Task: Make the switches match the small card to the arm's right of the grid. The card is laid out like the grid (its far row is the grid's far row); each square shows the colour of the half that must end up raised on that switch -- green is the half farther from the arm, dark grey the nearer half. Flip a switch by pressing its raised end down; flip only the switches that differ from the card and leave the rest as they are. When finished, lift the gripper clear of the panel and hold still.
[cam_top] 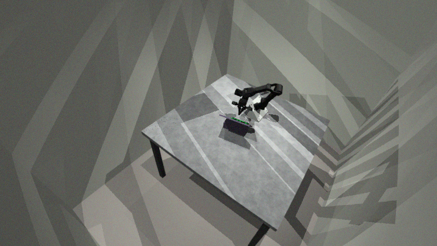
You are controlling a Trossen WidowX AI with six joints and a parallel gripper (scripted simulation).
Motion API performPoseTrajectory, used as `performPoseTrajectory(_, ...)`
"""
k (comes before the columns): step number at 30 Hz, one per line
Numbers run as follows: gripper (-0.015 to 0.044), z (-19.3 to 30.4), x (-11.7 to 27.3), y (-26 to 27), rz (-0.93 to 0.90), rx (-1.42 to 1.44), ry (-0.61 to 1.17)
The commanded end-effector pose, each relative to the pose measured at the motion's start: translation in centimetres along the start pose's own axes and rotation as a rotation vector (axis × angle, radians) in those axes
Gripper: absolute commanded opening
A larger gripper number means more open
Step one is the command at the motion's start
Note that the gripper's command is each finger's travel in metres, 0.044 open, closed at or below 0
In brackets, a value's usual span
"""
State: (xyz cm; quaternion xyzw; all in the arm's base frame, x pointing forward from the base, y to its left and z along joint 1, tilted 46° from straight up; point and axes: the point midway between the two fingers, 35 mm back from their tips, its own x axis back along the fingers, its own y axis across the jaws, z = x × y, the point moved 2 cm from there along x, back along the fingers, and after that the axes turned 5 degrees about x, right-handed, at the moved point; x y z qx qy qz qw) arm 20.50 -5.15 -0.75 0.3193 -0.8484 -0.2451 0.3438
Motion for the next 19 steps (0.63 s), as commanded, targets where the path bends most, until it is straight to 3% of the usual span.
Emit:
performPoseTrajectory(1, 0.0, -0.2, 2.5, 0.3, -0.009, 0.011, -0.017)
performPoseTrajectory(6, 0.0, -0.4, 2.5, 0.4, -0.009, 0.011, -0.017)
performPoseTrajectory(13, 0.0, -5.5, 3.3, 3.4, -0.01, 0.009, -0.018)
performPoseTrajectory(19, 0.0, -5.6, 3.3, 3.6, -0.011, 0.009, -0.018)
